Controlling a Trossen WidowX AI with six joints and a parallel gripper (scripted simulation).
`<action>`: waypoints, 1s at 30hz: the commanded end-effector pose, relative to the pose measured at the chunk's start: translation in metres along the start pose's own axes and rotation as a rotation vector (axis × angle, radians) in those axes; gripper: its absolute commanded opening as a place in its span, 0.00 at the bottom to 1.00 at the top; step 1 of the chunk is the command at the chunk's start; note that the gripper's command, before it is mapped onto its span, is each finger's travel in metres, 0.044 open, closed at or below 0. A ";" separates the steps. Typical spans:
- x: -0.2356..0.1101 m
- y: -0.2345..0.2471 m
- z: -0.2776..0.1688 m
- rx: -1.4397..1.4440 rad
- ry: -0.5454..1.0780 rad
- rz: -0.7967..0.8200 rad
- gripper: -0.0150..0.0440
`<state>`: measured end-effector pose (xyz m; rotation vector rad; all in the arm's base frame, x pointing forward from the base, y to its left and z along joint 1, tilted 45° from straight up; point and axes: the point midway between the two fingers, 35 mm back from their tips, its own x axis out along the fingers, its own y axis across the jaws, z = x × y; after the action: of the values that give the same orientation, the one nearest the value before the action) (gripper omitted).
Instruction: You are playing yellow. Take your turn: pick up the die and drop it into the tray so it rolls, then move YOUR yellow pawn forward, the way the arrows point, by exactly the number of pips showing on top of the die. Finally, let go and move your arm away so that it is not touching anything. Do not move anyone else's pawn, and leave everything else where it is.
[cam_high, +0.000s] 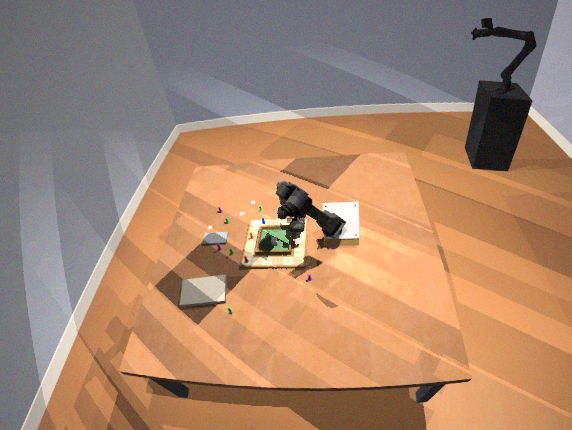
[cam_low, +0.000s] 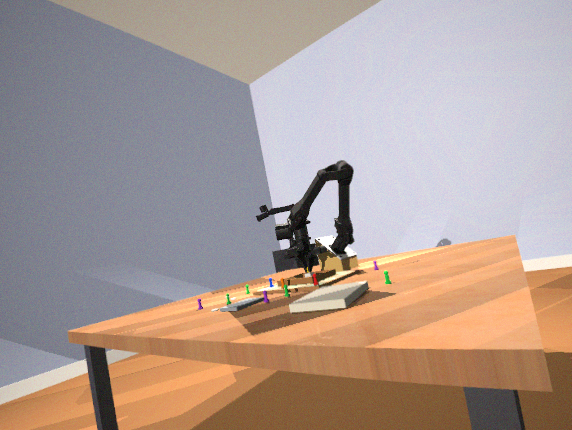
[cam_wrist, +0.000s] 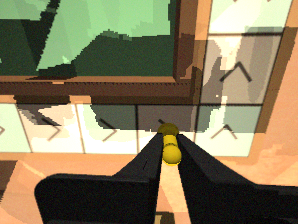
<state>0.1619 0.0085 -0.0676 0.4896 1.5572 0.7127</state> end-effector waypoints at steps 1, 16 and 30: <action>0.000 0.000 0.000 0.000 0.000 0.000 0.30; -0.050 -0.001 0.000 0.004 0.000 0.002 0.97; -0.132 0.069 0.006 -0.061 0.002 0.005 1.00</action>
<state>0.1780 -0.0331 0.0467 0.4622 1.5394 0.7454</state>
